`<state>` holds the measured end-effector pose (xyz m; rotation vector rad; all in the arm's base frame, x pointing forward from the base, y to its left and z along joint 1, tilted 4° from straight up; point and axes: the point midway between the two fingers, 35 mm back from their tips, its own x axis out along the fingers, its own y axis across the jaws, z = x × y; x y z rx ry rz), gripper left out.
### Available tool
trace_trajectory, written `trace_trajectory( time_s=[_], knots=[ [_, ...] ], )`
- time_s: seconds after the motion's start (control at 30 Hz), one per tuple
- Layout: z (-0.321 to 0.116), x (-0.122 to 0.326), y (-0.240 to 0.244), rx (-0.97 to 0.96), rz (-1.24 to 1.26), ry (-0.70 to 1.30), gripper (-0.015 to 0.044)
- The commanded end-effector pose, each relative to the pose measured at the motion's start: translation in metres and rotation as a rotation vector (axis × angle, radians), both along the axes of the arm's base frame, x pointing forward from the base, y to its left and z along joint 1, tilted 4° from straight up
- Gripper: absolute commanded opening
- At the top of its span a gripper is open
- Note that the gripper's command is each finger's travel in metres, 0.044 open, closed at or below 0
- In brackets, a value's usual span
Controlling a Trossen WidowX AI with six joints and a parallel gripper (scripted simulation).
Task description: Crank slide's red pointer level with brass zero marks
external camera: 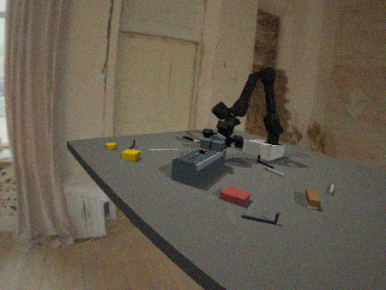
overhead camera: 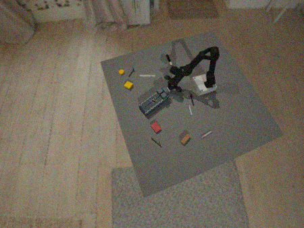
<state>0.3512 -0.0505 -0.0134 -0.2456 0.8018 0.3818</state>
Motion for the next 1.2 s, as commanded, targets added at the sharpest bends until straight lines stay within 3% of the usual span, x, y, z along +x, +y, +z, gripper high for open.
trace_trajectory(
  time_s=[0.0,1.17],
  knots=[
    [-0.0041,-0.0036,0.0074,0.016,0.015,0.016,0.0000],
    [-0.0050,-0.0062,0.0122,0.016,0.015,0.016,0.0000]
  ],
)
